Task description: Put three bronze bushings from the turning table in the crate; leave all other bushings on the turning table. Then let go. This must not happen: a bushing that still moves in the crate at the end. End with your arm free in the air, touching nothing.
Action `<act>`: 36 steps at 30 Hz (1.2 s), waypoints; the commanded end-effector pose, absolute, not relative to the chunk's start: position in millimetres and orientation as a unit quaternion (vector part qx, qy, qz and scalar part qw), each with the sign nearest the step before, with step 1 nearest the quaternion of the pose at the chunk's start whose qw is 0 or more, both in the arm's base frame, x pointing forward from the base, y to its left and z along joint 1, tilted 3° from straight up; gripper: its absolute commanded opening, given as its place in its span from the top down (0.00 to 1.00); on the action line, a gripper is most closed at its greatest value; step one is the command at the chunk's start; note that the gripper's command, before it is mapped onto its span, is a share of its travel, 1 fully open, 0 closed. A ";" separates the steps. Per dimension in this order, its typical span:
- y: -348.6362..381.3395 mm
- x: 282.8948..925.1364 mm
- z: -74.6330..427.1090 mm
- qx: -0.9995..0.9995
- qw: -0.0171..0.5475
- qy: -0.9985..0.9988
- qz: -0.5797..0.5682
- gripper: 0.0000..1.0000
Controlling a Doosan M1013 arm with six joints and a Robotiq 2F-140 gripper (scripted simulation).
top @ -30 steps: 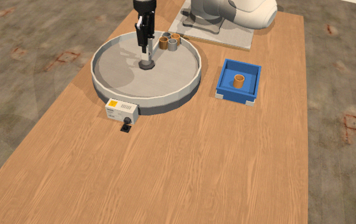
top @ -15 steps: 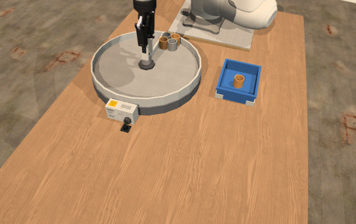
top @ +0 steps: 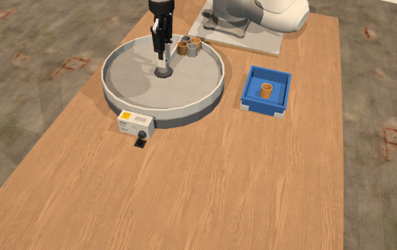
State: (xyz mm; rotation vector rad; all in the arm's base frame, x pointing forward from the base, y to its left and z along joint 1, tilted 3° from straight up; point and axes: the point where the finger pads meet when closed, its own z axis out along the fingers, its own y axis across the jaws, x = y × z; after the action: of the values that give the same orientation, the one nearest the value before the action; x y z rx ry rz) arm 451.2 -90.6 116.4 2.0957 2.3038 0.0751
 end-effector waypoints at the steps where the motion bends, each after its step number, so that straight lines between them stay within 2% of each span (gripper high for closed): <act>1: -90.6 451.2 115.5 0.673 0.013 0.739 0.024 1.00; 36: -90.5 451.3 112.5 0.673 0.013 0.739 0.024 1.00</act>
State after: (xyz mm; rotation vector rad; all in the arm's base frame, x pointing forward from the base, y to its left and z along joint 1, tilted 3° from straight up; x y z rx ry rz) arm 451.4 -90.5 112.5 2.0957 2.3038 0.0751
